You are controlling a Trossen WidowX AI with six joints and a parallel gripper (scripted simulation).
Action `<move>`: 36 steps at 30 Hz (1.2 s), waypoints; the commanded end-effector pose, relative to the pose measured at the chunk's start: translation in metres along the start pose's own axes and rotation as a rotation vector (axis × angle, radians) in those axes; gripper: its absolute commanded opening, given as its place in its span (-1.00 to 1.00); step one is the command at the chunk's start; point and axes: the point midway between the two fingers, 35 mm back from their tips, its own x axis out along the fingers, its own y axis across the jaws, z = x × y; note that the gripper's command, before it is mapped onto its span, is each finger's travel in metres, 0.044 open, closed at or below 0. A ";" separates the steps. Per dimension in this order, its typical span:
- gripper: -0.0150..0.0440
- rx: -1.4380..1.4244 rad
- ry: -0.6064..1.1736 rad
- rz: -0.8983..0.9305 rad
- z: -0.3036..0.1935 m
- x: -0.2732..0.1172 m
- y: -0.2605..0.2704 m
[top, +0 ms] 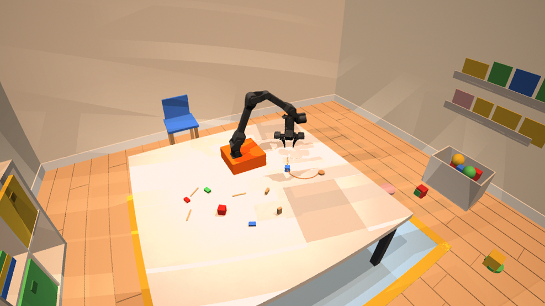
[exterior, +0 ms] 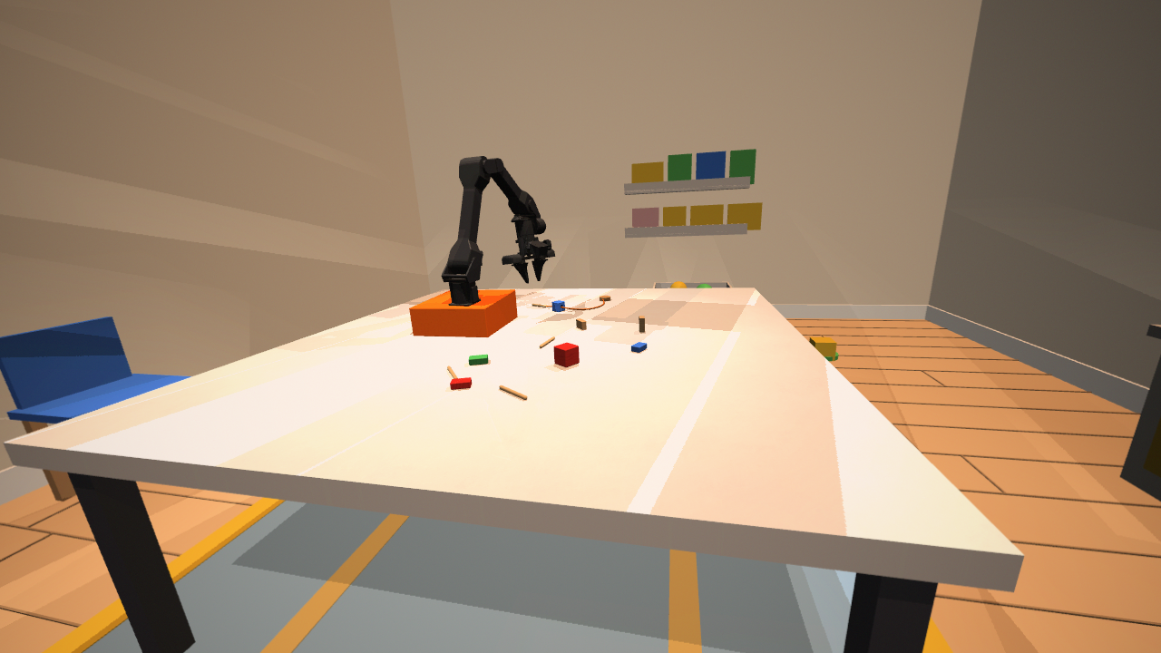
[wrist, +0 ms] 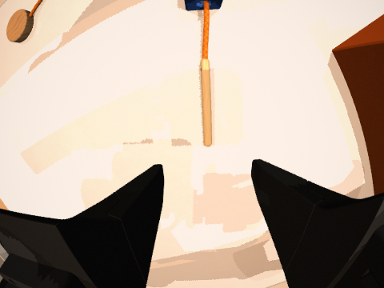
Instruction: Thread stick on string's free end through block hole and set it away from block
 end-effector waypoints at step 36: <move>1.00 0.001 0.002 0.005 0.002 -0.021 0.002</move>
